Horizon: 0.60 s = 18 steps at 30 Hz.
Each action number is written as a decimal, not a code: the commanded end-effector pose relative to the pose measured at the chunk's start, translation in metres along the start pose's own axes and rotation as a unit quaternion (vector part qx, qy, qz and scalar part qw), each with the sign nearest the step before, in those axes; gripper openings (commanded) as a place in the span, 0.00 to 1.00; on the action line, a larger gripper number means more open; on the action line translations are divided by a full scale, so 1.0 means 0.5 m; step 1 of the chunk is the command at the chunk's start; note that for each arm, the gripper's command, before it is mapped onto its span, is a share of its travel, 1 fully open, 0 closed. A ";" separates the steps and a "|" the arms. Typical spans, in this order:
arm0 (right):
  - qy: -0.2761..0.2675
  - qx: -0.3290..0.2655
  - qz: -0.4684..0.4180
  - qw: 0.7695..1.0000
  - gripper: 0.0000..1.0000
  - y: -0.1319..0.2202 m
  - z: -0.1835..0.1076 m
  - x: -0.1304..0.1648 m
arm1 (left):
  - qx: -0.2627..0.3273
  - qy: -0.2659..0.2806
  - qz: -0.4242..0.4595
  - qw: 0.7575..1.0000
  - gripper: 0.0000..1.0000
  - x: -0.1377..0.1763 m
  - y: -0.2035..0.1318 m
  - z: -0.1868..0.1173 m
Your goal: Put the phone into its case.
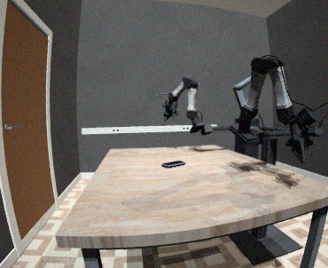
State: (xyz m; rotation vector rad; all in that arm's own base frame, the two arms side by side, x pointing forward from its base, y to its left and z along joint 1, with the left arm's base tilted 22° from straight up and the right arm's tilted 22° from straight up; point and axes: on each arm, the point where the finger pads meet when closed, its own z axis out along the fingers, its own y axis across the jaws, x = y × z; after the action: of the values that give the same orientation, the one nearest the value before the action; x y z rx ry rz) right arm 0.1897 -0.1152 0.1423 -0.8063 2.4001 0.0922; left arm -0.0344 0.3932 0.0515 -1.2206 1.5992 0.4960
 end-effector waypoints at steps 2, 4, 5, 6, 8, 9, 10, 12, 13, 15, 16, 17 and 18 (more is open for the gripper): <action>-0.020 -0.023 -0.039 0.999 1.00 -0.003 0.034 -0.040 | 0.001 0.052 -0.063 0.997 0.00 0.022 -0.015 0.065; -0.029 -0.059 -0.068 0.996 1.00 0.020 0.065 -0.066 | 0.021 0.079 -0.071 0.994 0.00 0.030 -0.062 0.110; -0.033 -0.075 -0.083 0.993 1.00 0.032 0.079 -0.079 | 0.030 0.092 -0.074 0.993 0.00 0.036 -0.087 0.130; -0.037 -0.091 -0.099 0.990 1.00 0.044 0.092 -0.092 | 0.038 0.106 -0.077 0.991 0.00 0.041 -0.113 0.150; -0.044 -0.123 -0.129 0.983 1.00 0.070 0.117 -0.118 | 0.054 0.134 -0.081 0.986 0.00 0.055 -0.167 0.187; -0.048 -0.139 -0.145 0.978 1.00 0.084 0.129 -0.131 | 0.061 0.148 -0.082 0.984 0.00 0.063 -0.196 0.204; -0.051 -0.155 -0.160 0.974 1.00 0.100 0.141 -0.143 | 0.067 0.162 -0.083 0.981 0.00 0.072 -0.225 0.220; -0.056 -0.186 -0.190 0.962 1.00 0.133 0.162 -0.165 | 0.079 0.190 -0.083 0.975 0.00 0.091 -0.285 0.248; -0.058 -0.201 -0.204 0.956 1.00 0.149 0.172 -0.175 | 0.084 0.204 -0.082 0.972 0.00 0.102 -0.316 0.260; -0.062 -0.230 -0.233 0.943 1.00 0.184 0.189 -0.191 | 0.093 0.231 -0.078 0.965 0.00 0.125 -0.380 0.280; -0.063 -0.243 -0.245 0.936 1.00 0.201 0.196 -0.197 | 0.098 0.245 -0.076 0.962 0.00 0.138 -0.412 0.288; -0.063 -0.243 -0.245 0.936 1.00 0.201 0.196 -0.197 | 0.098 0.245 -0.076 0.962 0.00 0.138 -0.412 0.288; -0.063 -0.243 -0.245 0.936 1.00 0.201 0.196 -0.197 | 0.098 0.245 -0.076 0.962 0.00 0.138 -0.412 0.288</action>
State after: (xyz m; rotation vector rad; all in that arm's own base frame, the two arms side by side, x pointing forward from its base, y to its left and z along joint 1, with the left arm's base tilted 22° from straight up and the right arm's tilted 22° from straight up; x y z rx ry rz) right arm 0.2389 0.0336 0.1081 -1.5428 2.0341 0.5225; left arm 0.2191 0.3862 0.0029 -1.1990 1.8868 -0.0321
